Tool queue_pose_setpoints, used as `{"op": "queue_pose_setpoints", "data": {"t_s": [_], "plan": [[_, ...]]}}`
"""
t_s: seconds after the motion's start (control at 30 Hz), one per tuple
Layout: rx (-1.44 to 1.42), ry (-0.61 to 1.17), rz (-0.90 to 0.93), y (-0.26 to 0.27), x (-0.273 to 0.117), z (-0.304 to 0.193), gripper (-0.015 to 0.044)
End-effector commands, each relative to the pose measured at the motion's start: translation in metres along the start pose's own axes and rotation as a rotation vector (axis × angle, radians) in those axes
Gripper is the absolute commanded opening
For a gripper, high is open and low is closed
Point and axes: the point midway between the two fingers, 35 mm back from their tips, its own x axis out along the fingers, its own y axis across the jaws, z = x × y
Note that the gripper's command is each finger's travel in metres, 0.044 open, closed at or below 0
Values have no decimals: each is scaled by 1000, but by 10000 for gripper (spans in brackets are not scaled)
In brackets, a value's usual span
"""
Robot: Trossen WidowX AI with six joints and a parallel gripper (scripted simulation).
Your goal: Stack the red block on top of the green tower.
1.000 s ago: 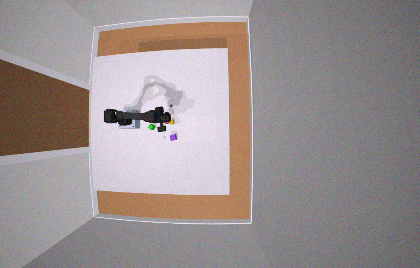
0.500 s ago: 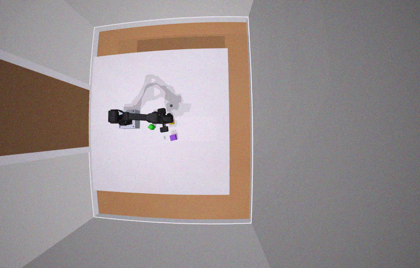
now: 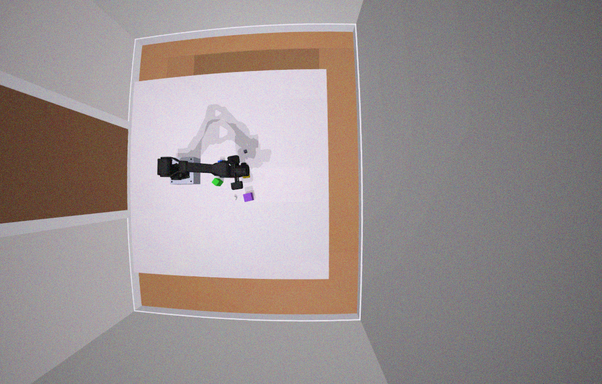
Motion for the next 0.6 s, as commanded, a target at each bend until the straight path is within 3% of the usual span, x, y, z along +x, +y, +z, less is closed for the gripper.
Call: {"op": "queue_pose_setpoints", "data": {"t_s": [0.0, 0.57], "plan": [[-5, 11, 4, 1, 9, -4, 440], [-5, 12, 4, 1, 27, -5, 440]]}}
